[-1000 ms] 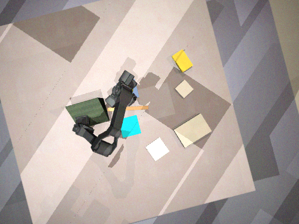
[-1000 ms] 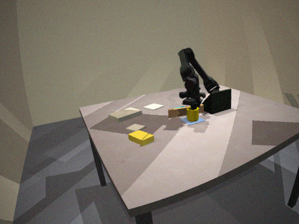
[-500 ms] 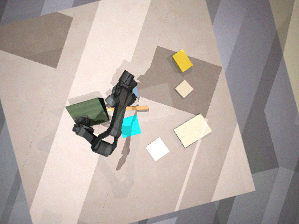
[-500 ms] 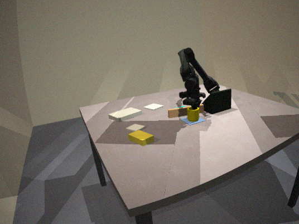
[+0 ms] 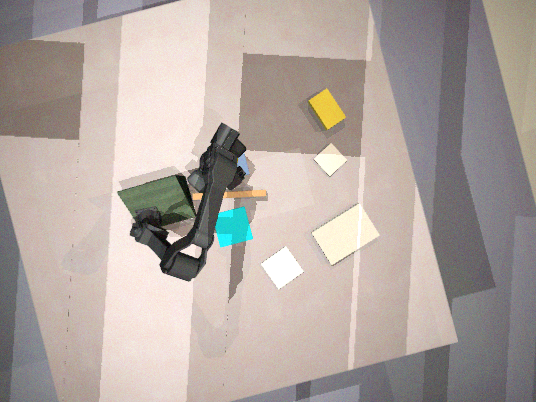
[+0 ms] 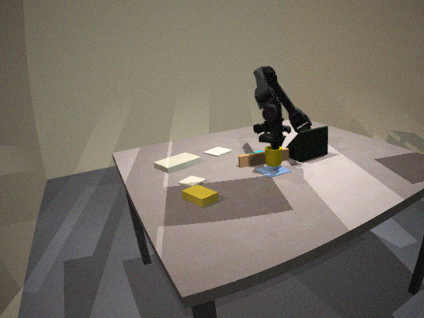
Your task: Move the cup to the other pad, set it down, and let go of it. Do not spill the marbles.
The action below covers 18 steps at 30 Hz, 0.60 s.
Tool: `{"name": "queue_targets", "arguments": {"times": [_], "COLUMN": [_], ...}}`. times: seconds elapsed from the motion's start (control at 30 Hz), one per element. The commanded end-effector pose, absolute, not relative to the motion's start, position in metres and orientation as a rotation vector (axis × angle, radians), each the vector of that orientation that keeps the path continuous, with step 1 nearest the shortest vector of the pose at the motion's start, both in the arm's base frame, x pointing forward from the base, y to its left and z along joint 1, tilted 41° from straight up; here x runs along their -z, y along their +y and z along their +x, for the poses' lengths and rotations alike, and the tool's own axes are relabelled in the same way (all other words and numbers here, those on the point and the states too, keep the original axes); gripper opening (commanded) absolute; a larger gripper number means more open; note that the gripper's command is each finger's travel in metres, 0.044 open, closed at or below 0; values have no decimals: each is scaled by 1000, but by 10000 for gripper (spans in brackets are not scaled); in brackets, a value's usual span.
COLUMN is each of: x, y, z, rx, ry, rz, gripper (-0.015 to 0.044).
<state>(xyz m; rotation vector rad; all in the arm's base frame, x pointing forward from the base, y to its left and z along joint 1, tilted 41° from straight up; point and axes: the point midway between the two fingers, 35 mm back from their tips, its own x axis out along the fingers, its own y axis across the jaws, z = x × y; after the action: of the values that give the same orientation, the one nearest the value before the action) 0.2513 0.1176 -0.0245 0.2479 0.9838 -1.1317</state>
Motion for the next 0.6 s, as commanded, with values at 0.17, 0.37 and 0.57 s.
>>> {"name": "queue_targets", "arguments": {"times": [0.17, 0.37, 0.57], "x": [3, -10, -9], "y": [137, 148, 148], "z": [250, 249, 250], "rx": [1133, 1134, 1129], "ry": [985, 985, 983], "rz": [253, 252, 247], "gripper": [0, 0, 0]}}
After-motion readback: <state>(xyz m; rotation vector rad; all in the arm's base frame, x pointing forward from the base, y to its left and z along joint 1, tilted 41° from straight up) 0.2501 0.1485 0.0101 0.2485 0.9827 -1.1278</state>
